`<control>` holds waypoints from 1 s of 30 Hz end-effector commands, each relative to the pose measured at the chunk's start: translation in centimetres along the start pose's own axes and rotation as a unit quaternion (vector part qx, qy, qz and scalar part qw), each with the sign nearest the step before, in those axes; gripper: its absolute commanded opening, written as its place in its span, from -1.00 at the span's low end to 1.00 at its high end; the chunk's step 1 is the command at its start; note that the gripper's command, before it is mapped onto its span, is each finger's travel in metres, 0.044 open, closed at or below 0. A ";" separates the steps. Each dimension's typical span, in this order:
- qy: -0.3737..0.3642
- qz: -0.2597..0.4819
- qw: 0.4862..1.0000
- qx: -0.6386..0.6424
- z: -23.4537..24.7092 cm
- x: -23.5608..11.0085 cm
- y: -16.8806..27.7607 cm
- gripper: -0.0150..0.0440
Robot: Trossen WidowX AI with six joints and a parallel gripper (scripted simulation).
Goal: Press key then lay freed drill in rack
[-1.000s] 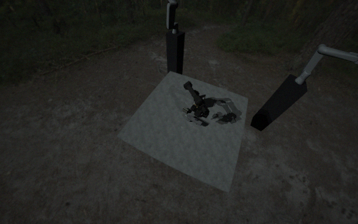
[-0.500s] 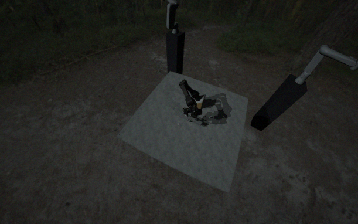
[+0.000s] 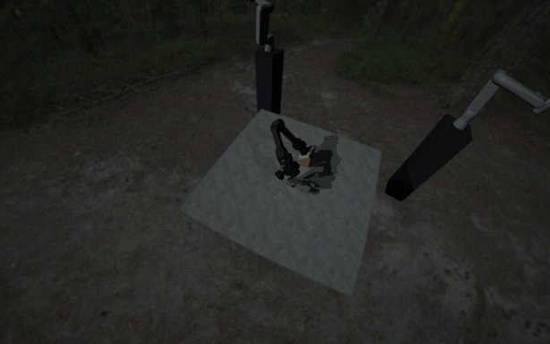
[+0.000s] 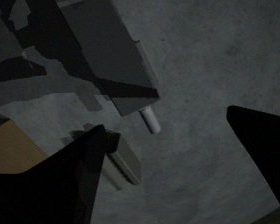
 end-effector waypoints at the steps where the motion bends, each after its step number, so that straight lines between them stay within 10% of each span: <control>1: -0.008 0.017 0.988 -0.152 1.3 2.4 3.1 1.00; 30: -0.008 0.017 0.988 -0.152 1.3 4.0 2.6 1.00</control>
Point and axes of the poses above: the point midway between the two fingers, 35 mm back from their tips, its own x axis out along the fingers, its own z axis across the jaws, y = z × x, the point moved 4 cm from there along -x, back along the fingers, and after that the axes turned 13 degrees about -x, right-handed, at the moved point
